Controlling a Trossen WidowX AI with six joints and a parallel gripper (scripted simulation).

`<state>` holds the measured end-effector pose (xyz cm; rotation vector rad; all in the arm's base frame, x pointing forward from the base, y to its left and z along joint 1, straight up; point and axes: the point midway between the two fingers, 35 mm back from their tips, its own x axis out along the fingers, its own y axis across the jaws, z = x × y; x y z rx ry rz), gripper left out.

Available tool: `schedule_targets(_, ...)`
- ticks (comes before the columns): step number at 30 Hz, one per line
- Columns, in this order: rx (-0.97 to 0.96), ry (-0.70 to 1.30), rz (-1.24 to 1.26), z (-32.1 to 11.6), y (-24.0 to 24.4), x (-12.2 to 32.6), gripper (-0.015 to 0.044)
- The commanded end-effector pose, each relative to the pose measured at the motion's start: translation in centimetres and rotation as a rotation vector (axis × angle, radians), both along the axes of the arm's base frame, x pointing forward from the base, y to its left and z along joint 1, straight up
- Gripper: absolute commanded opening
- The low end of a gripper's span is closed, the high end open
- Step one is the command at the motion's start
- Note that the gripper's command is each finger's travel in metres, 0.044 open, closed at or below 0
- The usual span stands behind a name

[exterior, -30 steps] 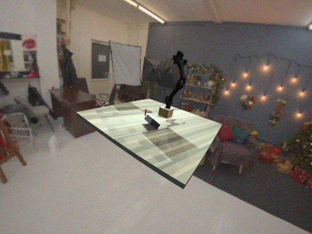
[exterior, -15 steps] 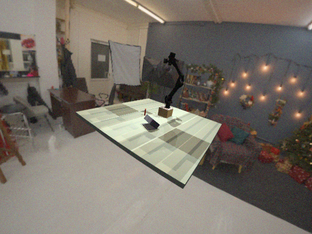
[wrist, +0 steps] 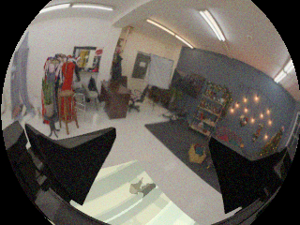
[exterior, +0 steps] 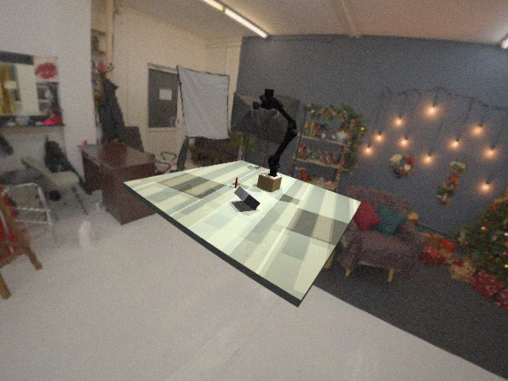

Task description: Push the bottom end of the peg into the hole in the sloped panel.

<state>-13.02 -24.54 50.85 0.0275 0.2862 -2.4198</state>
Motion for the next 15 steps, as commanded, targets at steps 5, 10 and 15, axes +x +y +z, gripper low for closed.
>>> schedule_targets(5,0.145,-0.004,0.167,-4.0,-4.6,3.1,0.0440)
schedule_targets(10,0.243,-0.004,0.278,-6.9,-7.2,5.6,0.0440)
schedule_targets(15,0.341,-0.002,0.389,-9.9,-9.4,8.4,0.0440)
